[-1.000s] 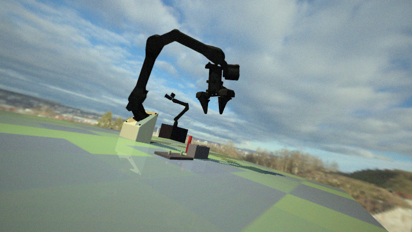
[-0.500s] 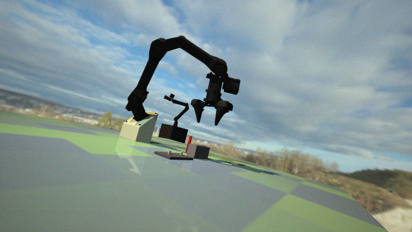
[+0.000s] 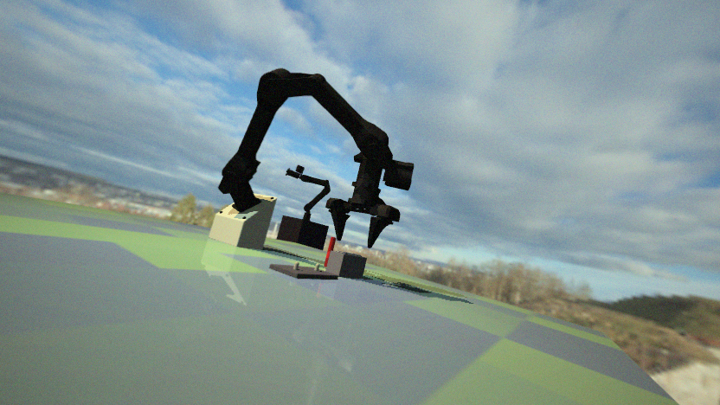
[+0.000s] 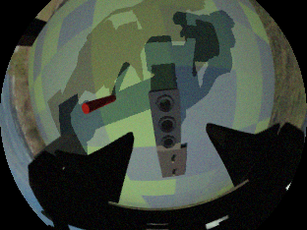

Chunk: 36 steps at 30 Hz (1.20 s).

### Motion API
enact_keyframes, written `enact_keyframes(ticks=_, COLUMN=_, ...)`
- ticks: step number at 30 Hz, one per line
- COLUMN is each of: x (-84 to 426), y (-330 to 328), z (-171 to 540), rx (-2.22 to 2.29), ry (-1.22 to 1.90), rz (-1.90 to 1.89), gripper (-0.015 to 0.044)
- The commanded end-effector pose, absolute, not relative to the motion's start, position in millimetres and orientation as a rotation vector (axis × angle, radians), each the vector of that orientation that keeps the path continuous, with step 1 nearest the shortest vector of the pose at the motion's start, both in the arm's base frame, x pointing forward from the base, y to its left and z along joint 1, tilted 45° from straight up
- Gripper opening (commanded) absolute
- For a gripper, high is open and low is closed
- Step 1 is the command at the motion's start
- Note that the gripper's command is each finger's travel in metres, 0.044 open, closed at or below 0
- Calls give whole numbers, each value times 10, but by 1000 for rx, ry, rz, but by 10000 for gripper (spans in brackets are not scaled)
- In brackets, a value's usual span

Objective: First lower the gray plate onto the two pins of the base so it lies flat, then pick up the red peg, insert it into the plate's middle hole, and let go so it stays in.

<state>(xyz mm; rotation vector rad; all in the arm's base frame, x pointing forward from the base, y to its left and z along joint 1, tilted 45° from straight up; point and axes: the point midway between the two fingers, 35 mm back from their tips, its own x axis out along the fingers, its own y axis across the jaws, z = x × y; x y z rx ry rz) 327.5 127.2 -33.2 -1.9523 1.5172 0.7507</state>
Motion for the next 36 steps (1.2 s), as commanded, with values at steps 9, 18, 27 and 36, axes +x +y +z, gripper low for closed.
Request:
enact_keyframes(ticks=9, x=3309, y=1119, z=-462, rx=-1959, ry=1524, rz=752, gripper=440)
enact_keyframes(ticks=18, x=3342, y=1019, z=-567, rx=-1959, ry=1524, rz=752, gripper=440)
enact_keyframes(ticks=27, x=3369, y=917, z=-668, rx=-1960, ry=1524, rz=751, gripper=440)
enact_keyframes(ticks=36, x=3390, y=812, z=-766, rx=-1961, ry=1525, rz=749, gripper=440)
